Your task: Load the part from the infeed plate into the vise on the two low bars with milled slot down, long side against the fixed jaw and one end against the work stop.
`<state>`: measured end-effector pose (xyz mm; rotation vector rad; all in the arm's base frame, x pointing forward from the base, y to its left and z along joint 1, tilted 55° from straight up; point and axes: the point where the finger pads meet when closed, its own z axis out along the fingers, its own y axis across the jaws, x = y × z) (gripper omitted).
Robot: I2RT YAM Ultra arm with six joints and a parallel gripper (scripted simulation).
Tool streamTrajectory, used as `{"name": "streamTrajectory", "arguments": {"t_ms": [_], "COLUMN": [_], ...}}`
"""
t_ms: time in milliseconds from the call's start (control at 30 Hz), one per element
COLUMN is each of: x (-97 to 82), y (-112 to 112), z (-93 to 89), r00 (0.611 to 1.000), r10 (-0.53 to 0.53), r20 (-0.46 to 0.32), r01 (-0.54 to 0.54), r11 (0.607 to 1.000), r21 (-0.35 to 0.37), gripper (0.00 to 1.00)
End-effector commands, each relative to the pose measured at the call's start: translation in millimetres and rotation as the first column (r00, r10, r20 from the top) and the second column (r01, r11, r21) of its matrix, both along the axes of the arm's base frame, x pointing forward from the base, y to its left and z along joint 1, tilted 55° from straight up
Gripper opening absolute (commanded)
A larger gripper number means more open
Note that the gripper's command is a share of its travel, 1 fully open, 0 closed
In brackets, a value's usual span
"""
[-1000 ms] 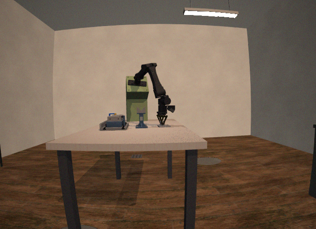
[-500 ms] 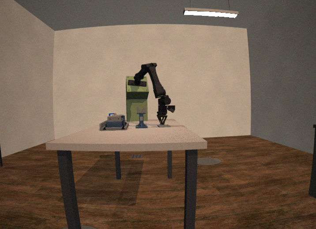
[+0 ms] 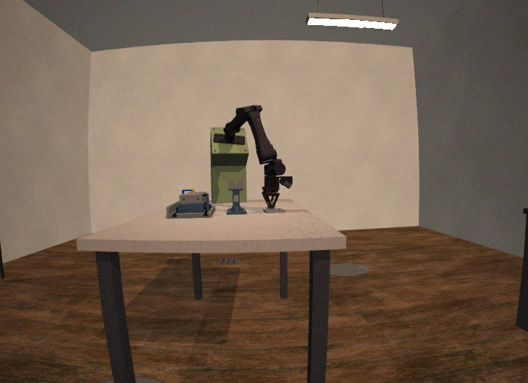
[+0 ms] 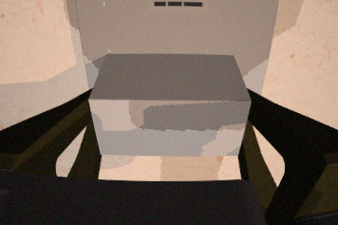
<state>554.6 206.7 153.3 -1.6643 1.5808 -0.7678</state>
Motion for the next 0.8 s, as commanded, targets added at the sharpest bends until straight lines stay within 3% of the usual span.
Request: {"name": "streamTrajectory", "arguments": {"t_ms": [0,533,767], "x": [4.2,4.0,0.6], "y": [5.0,5.1,5.7], "z": [13.8,14.5,28.3], "r00": [1.0,1.0,0.999], "r10": [0.013,0.013,0.015], "r20": [0.025,0.026,0.044], "r01": [-0.013,-0.013,-0.016], "r11": [1.0,1.0,1.0], "r21": [0.013,0.014,0.023], "gripper": [0.0,0.0,0.0]}}
